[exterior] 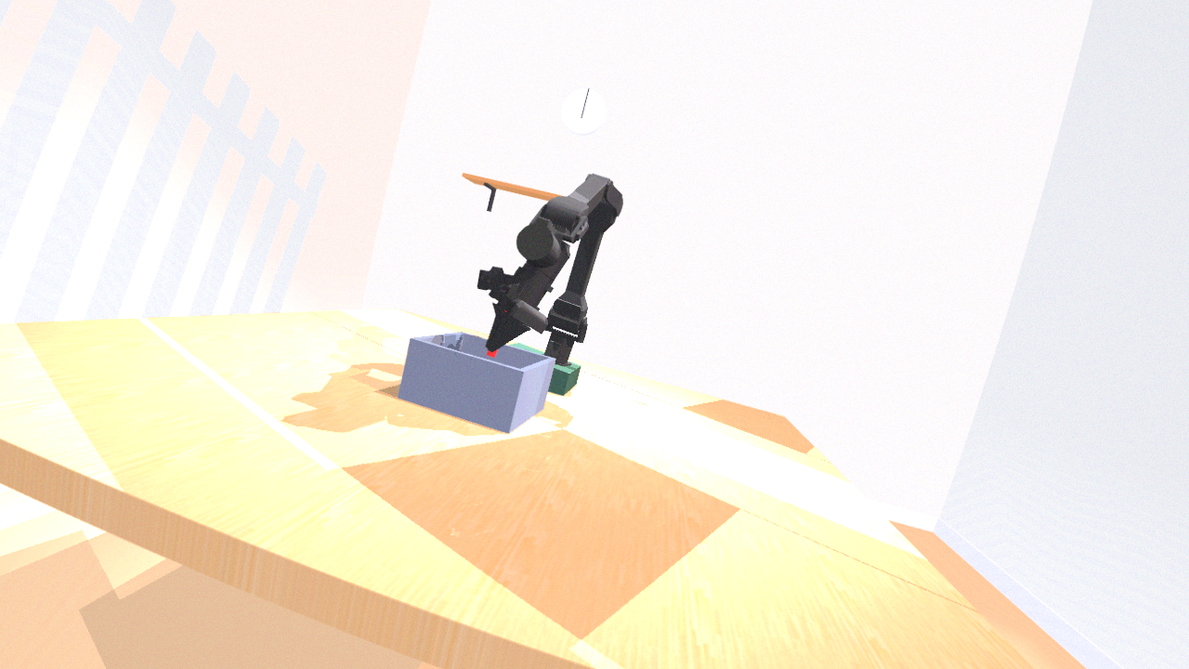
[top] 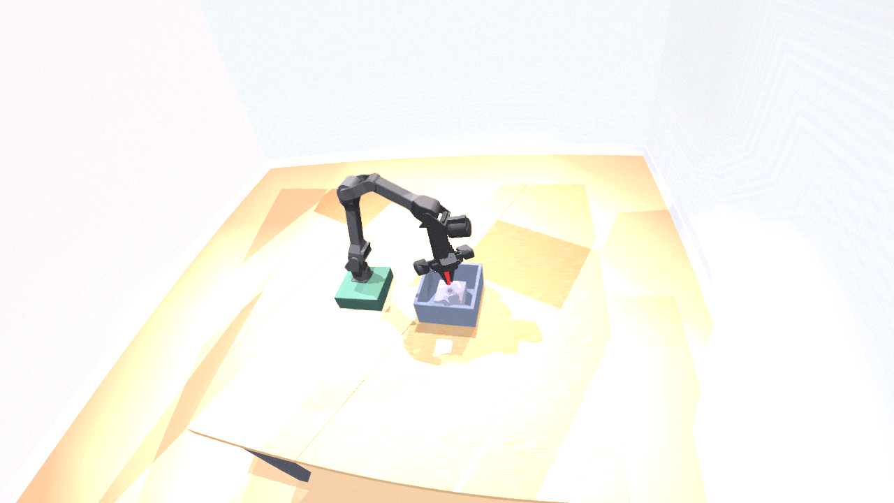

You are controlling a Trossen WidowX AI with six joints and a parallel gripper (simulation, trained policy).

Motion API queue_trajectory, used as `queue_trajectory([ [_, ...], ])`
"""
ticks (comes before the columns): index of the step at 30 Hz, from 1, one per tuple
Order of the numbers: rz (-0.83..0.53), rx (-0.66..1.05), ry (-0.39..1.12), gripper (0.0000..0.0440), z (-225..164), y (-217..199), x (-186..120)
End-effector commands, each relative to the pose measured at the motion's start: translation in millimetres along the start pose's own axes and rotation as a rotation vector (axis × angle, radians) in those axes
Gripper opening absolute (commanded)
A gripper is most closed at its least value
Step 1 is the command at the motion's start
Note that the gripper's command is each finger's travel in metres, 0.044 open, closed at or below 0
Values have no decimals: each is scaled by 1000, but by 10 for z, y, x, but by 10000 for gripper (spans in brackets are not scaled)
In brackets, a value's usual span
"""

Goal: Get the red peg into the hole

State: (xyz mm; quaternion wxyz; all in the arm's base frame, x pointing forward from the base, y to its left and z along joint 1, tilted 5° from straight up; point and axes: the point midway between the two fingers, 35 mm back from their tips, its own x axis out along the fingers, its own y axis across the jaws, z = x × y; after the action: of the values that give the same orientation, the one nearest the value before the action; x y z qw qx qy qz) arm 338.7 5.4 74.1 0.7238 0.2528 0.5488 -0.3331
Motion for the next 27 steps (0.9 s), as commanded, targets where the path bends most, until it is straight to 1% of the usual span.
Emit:
queue_trajectory([
  [1, 4, -38, 30, 0, 12, -2, 138],
  [2, 4, -48, 38, 5, 7, -4, 171],
  [4, 2, -66, 58, 35, -10, -10, 237],
  [9, -1, -87, 99, 156, -23, -11, 374],
  [12, 7, -102, 103, 180, 59, 10, 394],
  [22, 55, -90, 151, 440, 317, 243, 249],
  [27, 103, -87, 174, 440, 436, 425, 152],
])
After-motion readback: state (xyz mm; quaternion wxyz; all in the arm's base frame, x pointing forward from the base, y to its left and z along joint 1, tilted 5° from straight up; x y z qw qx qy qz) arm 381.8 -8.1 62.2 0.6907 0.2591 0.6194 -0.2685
